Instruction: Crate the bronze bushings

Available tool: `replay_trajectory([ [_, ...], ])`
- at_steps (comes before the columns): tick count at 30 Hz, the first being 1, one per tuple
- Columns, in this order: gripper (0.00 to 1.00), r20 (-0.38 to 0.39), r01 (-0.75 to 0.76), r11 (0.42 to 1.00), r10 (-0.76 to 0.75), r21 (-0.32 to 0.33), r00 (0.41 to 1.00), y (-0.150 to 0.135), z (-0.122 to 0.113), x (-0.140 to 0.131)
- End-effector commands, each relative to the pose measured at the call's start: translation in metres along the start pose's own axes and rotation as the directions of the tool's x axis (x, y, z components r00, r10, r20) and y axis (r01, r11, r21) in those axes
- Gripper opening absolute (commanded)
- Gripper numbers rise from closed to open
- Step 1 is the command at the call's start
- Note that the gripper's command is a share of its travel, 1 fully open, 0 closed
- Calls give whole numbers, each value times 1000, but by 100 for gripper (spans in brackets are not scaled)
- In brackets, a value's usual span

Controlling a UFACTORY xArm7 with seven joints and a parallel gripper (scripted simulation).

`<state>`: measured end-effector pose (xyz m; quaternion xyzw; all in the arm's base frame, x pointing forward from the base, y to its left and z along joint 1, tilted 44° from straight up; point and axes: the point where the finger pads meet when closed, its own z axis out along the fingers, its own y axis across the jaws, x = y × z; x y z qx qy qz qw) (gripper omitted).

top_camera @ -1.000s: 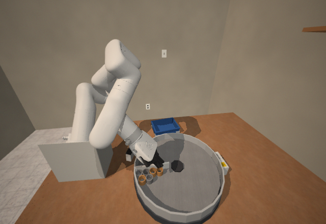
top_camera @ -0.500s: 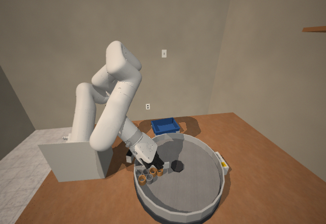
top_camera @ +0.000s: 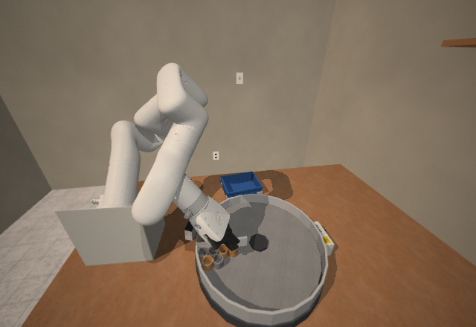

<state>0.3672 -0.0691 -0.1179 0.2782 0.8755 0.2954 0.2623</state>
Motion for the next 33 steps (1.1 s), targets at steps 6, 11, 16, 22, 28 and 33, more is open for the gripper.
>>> replay_trajectory([
  [6, 10, 3, 1, 1000, -1, 1, 1000, -1, 5, 4],
  [11, 10, 3, 1, 1000, -1, 1, 1000, -1, 11, 8],
  [16, 10, 3, 1, 1000, -1, 1, 1000, -1, 12, 9],
  [22, 10, 3, 1, 1000, -1, 1, 1000, -1, 12, 9],
  [28, 10, 3, 1, 1000, -1, 1, 1000, -1, 13, 10],
  [33, 10, 3, 1, 1000, -1, 1, 1000, -1, 16, 13],
])
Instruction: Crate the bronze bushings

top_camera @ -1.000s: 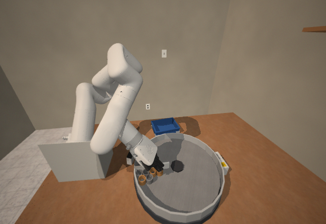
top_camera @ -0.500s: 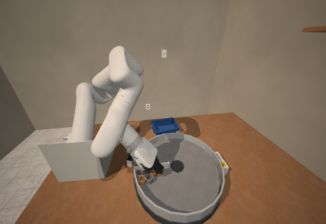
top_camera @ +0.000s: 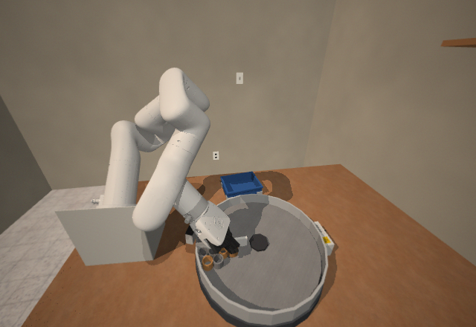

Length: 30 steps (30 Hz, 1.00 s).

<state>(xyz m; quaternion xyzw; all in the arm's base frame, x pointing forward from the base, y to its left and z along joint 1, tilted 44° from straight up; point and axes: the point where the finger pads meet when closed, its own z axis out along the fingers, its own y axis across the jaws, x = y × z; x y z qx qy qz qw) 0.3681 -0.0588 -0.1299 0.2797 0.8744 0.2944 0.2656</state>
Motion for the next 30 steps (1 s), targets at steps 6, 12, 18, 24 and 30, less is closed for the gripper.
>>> replay_trajectory([
  [6, 10, -5, 2, 1000, -2, 1, 1000, 0, 7, 6],
  [12, 10, -5, 2, 1000, -2, 1, 1000, 0, 7, 6],
  [18, 10, -5, 2, 1000, -2, 1, 1000, 0, 7, 7],
  [24, 10, -5, 2, 1000, -2, 1, 1000, 0, 14, 12],
  [30, 10, -5, 2, 1000, -2, 1, 1000, 0, 18, 15],
])
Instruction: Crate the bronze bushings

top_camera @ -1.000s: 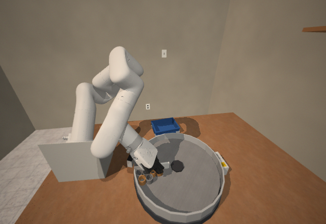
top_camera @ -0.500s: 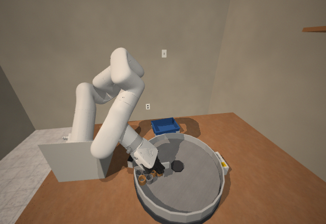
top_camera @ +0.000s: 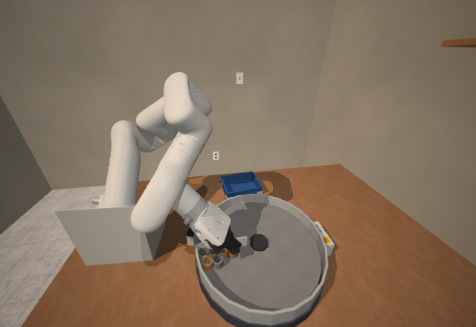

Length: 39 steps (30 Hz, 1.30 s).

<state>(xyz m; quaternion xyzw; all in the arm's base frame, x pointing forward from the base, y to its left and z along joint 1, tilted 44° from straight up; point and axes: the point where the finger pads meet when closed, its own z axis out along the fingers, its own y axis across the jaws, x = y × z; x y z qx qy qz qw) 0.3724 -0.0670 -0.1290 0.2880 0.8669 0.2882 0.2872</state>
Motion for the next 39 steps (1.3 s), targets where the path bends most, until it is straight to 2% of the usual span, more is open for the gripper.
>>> replay_trajectory([
  [1, 10, -55, 4, 1000, -4, 2, 998, 3, 17, 25],
  [25, 10, -55, 4, 1000, -4, 2, 998, 3, 17, 25],
  [26, 10, -1, 2, 1000, -2, 0, 1000, 0, 1, 0],
  [32, 10, -55, 4, 1000, -4, 2, 998, 0, -5, -6],
  [35, 10, -55, 4, 1000, -4, 2, 998, 0, -20, -20],
  [39, 10, -55, 4, 1000, -4, 2, 998, 0, -23, -23],
])
